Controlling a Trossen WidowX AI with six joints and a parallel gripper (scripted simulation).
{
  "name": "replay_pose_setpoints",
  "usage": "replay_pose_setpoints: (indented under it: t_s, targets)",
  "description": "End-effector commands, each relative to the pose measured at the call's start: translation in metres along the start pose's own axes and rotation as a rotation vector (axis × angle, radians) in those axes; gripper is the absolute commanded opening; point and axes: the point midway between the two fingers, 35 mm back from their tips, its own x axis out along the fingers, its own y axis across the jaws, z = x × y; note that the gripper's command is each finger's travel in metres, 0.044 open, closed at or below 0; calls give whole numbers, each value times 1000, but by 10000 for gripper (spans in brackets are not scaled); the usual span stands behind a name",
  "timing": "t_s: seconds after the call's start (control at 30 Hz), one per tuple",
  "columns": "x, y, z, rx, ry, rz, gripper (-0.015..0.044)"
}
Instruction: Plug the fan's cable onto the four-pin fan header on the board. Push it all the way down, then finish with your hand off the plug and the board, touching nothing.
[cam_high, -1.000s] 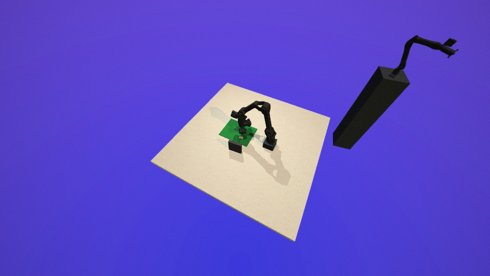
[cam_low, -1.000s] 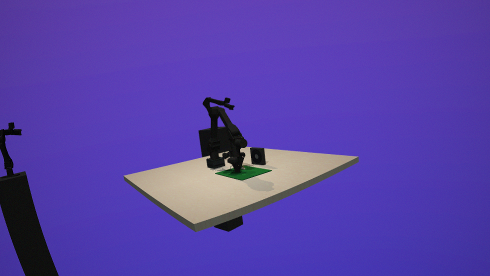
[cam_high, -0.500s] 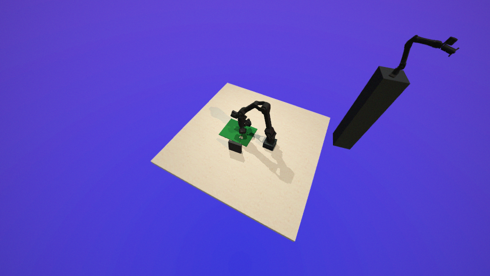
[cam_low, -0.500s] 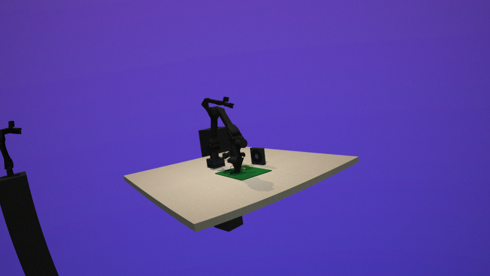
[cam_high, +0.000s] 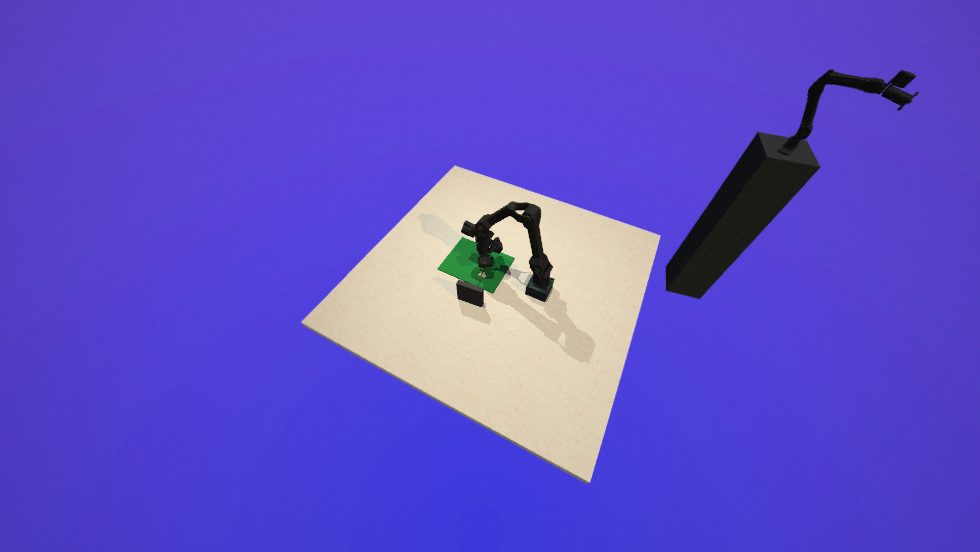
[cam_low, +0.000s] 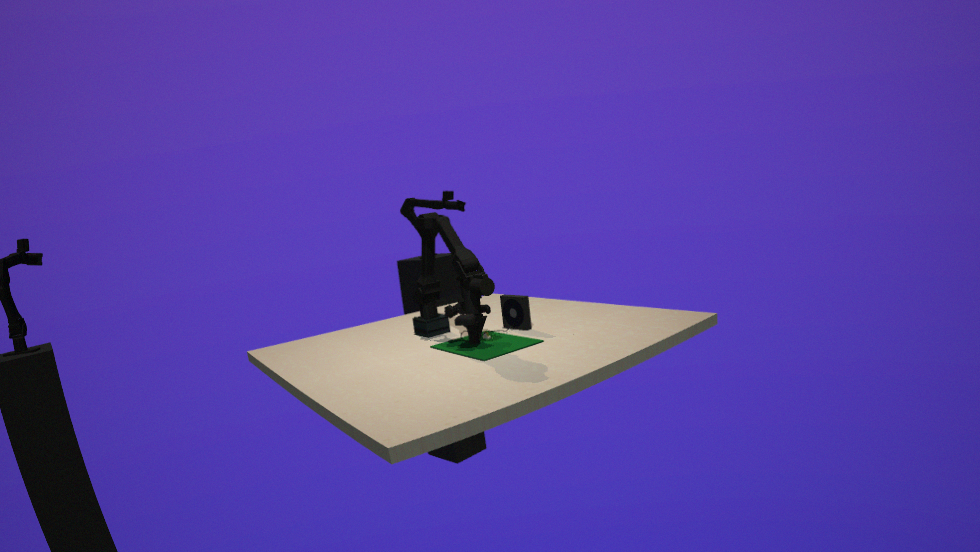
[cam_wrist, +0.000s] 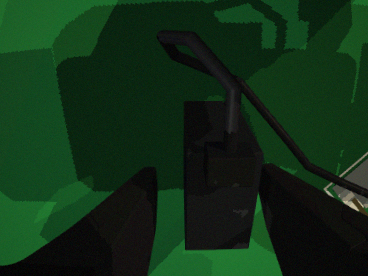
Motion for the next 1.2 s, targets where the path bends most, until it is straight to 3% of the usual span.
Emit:
replay_pose_setpoints:
  t_s: [0.0, 0.5, 0.57, 0.7, 0.93, 1.17]
  targets:
    - [0, 0, 0, -3, 1, 0, 147]
    - [0, 0, 0, -3, 1, 0, 47]
    - [-11, 1, -1, 4, -1, 1, 0]
    - [-50, 0, -1, 27, -5, 3, 0]
    - [-49, -1, -1, 4, -5, 3, 0]
    - [-49, -8, -3, -231, -5, 2, 0]
